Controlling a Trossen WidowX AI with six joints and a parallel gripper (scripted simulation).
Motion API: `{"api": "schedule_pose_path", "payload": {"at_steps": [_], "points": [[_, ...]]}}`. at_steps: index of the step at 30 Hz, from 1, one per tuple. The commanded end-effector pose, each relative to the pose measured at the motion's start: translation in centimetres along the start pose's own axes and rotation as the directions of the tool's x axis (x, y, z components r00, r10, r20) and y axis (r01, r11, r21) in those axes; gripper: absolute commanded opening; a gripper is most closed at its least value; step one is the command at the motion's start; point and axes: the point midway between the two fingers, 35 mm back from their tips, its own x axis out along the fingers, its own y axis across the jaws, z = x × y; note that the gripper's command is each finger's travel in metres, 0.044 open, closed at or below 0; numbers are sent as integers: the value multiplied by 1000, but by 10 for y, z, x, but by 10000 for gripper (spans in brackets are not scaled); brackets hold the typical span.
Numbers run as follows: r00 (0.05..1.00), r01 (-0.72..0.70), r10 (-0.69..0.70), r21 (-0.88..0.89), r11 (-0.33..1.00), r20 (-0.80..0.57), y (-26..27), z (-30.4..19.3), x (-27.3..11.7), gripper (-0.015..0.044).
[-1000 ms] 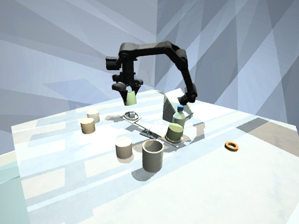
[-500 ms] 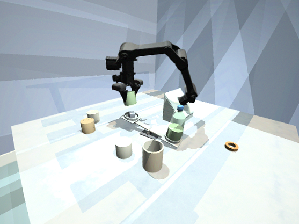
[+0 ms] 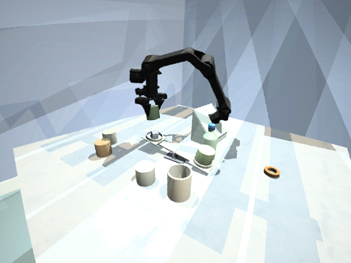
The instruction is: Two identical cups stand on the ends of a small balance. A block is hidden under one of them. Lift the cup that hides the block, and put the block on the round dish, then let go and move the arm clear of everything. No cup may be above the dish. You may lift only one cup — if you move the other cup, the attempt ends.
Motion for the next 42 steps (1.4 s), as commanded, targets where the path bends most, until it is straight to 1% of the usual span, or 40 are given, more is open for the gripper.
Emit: {"api": "schedule_pose_path", "payload": {"at_steps": [1,12,23,28,35,42], "points": [[1000,4,-4,-1,1000,4,-25,13,8,0],[1000,7,-7,-1,1000,6,-99,39,36,0],[1000,7,-7,-6,1000,-8,-167,45,72,0],[1000,7,-7,-6,1000,-10,-170,45,78,0],[1000,6,-6,-7,1000,-10,-170,44,113,0],[1000,6,-6,-7,1000,-10,-170,44,116,0]]}}
